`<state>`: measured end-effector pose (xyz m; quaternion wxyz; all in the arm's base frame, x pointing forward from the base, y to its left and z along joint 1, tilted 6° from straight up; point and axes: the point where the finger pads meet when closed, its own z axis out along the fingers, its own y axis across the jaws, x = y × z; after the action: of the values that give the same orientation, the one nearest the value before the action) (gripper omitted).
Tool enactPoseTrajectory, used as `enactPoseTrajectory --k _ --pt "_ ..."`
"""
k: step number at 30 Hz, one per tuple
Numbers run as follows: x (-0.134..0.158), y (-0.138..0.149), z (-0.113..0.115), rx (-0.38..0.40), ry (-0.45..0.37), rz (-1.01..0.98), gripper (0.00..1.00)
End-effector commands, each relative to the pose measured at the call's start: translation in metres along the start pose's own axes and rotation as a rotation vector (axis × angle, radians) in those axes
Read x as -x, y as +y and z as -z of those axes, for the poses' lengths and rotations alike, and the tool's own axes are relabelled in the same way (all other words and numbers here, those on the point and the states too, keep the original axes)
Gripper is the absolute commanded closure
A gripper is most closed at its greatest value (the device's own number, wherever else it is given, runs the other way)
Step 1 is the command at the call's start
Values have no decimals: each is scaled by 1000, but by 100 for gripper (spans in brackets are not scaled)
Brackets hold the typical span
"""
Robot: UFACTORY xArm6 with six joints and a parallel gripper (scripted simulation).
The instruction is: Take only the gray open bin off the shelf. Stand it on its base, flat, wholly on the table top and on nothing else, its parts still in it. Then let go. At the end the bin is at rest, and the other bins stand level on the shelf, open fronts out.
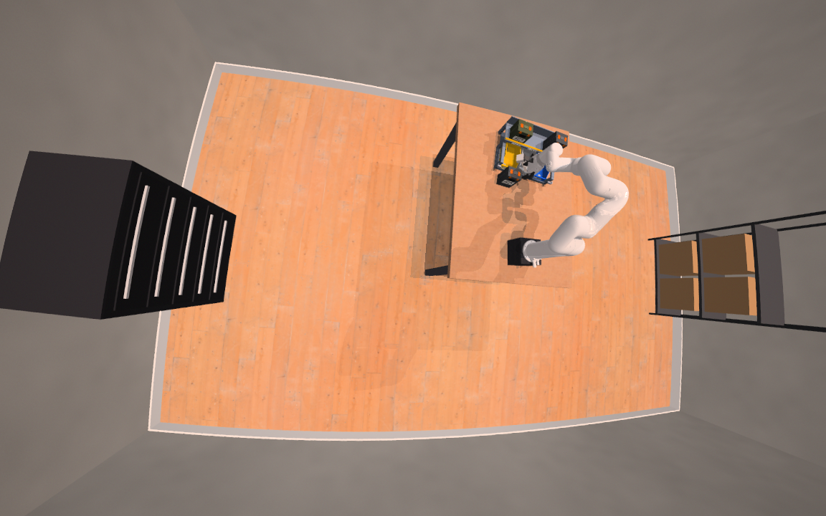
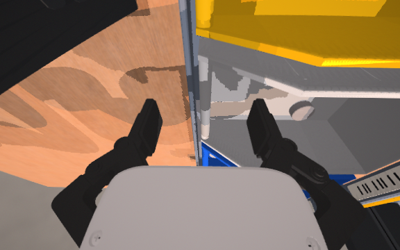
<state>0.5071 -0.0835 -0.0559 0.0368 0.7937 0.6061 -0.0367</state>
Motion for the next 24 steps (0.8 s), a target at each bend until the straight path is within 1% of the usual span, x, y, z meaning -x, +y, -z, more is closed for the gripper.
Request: enactPoseTrajectory --k 1,8,13,24 --pt "0 3 2 7 1 0 0" --pt "0 3 2 7 1 0 0" --pt "0 3 -4 7 1 0 0" --pt "0 3 -4 7 1 0 0"
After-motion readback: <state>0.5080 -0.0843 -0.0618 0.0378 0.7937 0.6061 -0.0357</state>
